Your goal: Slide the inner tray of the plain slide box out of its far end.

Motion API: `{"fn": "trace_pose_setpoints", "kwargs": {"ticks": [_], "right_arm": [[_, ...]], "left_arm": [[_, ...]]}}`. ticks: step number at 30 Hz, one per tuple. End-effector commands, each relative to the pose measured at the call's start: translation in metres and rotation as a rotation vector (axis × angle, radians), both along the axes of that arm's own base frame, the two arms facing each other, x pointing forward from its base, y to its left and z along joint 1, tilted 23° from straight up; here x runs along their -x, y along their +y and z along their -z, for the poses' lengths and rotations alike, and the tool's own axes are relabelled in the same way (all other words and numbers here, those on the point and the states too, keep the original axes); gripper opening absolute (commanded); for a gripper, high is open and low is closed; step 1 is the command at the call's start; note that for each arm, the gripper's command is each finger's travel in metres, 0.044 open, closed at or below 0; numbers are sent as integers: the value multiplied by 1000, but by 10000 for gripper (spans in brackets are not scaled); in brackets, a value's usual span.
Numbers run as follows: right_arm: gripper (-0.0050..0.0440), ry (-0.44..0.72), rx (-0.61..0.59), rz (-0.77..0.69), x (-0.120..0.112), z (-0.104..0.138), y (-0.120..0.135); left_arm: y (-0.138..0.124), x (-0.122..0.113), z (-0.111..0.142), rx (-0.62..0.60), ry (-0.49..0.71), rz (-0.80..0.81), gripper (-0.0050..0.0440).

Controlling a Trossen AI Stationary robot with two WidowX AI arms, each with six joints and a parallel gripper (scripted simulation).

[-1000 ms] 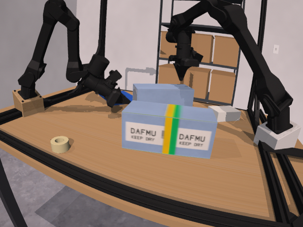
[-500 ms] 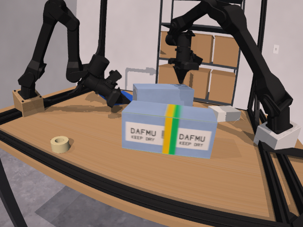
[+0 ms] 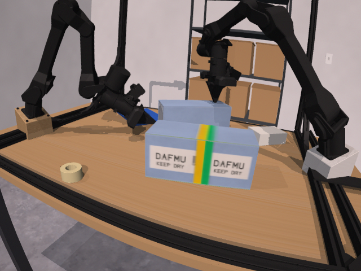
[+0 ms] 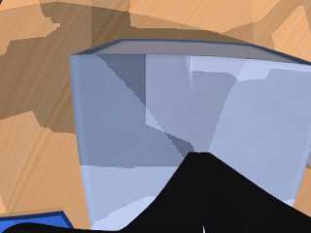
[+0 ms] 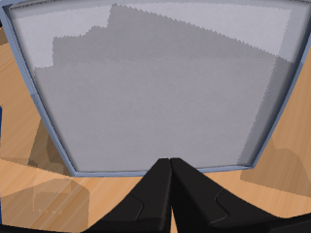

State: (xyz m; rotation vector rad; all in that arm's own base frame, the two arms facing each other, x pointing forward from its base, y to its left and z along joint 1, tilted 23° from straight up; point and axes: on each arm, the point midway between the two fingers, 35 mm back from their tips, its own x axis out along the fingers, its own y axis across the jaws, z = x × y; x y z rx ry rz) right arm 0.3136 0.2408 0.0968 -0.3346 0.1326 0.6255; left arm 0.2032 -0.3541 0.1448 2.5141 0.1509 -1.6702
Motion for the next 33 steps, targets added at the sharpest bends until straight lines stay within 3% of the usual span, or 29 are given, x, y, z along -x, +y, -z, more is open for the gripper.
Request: {"fn": "trace_pose_setpoints", "kwargs": {"ticks": [1,33], "right_arm": [[0,0,2,-3,0,1,0],[0,0,2,-3,-12,-4,12]], "left_arm": [[1,-1,6,-10,3,2,0],[1,-3,11,-10,3,2,0]]}}
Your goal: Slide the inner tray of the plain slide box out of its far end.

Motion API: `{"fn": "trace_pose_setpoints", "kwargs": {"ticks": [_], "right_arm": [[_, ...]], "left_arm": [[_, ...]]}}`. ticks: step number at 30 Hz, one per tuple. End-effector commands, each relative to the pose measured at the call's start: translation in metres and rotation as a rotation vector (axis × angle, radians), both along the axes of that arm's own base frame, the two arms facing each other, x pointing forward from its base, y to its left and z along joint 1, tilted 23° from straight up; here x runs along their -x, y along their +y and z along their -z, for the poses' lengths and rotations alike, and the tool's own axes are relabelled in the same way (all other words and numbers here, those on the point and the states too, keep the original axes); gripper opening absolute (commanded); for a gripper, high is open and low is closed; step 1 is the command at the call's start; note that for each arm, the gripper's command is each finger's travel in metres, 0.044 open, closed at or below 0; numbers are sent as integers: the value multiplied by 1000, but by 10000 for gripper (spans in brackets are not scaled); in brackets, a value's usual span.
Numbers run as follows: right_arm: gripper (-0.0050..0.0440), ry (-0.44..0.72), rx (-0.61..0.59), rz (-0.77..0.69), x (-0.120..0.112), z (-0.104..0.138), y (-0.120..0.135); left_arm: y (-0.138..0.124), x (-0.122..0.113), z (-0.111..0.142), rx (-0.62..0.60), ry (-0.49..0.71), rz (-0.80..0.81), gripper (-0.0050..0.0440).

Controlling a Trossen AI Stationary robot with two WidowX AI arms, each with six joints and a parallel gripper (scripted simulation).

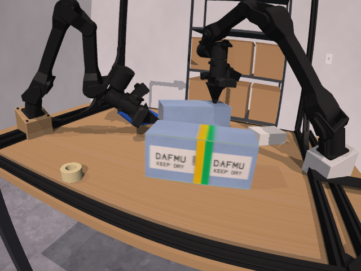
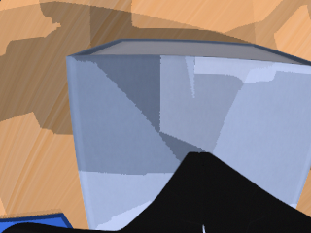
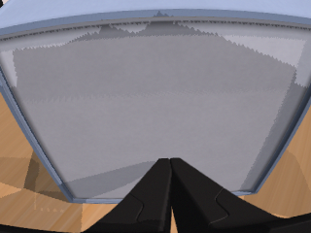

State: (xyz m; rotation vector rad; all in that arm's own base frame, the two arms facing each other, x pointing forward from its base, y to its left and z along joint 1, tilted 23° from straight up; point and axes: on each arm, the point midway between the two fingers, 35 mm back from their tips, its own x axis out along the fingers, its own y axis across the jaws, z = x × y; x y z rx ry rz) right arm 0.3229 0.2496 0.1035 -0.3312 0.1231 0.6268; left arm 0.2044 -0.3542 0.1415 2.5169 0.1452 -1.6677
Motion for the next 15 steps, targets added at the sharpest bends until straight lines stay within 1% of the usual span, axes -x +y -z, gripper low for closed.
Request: {"fn": "trace_pose_setpoints", "kwargs": {"ticks": [1,15], "right_arm": [[0,7,8,-1,-4,2,4],[0,7,8,-1,-15,-2,14]], "left_arm": [[2,-2,8,-11,5,-1,0],[2,-2,8,-11,5,-1,0]]}}
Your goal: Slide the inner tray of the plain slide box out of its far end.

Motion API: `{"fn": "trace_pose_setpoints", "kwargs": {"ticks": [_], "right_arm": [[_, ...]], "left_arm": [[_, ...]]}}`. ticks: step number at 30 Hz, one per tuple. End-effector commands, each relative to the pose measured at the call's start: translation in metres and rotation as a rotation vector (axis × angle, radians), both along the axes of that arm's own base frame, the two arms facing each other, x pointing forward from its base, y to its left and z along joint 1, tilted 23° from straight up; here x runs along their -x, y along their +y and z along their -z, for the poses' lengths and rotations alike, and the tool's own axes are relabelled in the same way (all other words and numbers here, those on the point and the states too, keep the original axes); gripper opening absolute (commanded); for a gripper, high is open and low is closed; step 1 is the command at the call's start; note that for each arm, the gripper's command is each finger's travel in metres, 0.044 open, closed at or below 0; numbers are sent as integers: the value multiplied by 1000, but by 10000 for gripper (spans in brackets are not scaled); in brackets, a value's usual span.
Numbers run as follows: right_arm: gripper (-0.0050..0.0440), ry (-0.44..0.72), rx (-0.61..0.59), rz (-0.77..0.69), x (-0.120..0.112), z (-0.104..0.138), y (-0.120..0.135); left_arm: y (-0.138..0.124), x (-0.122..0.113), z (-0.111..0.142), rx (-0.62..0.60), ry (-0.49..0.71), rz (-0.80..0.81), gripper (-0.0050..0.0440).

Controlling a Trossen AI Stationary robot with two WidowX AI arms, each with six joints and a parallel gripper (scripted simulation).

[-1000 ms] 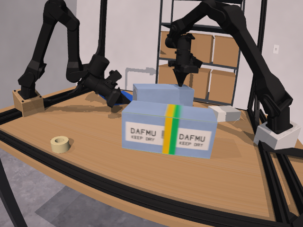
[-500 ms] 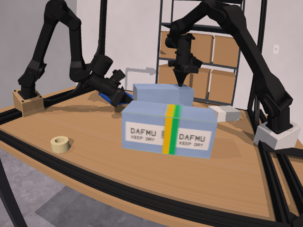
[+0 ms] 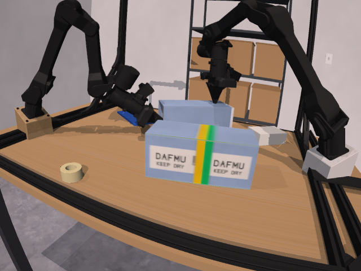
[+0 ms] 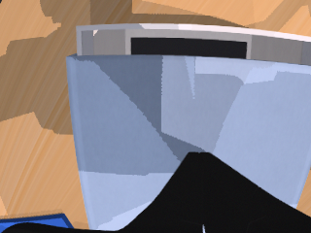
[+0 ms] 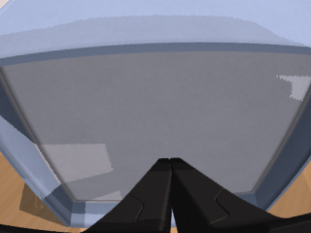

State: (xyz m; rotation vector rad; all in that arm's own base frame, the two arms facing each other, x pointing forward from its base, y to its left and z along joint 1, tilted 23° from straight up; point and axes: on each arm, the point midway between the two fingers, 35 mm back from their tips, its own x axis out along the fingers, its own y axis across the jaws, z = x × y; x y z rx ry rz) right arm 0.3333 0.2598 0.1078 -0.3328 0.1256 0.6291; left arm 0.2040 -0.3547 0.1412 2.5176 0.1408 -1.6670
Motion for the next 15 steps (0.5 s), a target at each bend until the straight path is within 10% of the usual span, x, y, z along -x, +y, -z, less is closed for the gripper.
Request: {"fn": "trace_pose_setpoints", "kwargs": {"ticks": [1,15], "right_arm": [[0,5,6,1,-6,2,5],[0,5,6,1,-16,-2,15]], "left_arm": [[2,-3,8,-12,6,-4,0],[2,-3,8,-12,6,-4,0]]}}
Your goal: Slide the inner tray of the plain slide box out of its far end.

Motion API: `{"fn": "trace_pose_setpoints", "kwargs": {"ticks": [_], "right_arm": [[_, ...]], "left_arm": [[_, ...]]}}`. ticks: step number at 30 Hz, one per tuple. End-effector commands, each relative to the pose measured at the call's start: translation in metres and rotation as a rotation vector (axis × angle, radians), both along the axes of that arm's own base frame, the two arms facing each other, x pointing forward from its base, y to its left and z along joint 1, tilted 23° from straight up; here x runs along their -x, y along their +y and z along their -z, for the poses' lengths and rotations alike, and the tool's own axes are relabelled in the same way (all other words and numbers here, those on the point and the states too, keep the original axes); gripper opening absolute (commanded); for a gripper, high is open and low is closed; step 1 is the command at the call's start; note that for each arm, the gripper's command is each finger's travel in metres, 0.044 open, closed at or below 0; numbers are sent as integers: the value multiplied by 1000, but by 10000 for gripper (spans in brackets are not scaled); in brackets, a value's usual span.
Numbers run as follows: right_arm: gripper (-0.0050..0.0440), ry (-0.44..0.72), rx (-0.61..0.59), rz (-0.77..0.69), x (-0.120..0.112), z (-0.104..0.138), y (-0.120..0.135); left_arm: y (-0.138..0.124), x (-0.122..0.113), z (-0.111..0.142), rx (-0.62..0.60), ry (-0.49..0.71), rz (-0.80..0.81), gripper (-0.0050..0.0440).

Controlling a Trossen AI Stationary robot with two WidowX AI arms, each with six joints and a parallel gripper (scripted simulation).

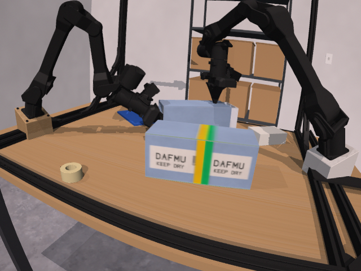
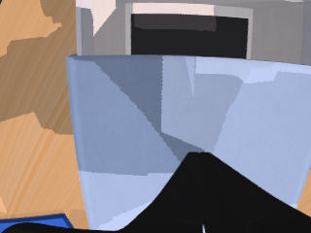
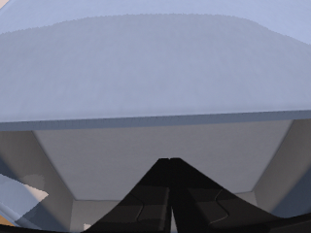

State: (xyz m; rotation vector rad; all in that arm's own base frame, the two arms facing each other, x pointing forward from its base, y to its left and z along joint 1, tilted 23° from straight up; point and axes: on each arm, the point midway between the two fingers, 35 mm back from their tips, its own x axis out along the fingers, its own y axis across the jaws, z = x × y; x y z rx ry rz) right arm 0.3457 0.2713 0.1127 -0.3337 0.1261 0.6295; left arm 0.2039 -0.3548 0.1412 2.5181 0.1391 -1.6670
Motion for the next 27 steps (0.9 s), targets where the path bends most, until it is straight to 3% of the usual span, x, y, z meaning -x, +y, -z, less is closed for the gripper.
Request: {"fn": "trace_pose_setpoints", "kwargs": {"ticks": [1,5,11,17,21,27], "right_arm": [[0,5,5,2,-4,2,3],[0,5,5,2,0,4,-1],[0,5,5,2,38,19,-37],[0,5,5,2,40,20,-38],[0,5,5,2,40,20,-38],[0,5,5,2,40,20,-38]], "left_arm": [[2,-3,8,-13,6,-5,0],[2,-3,8,-13,6,-5,0],[2,-3,8,-13,6,-5,0],[2,-2,6,-13,6,-5,0],[1,11,-26,-13,6,-5,0],[1,12,-28,-13,6,-5,0]]}}
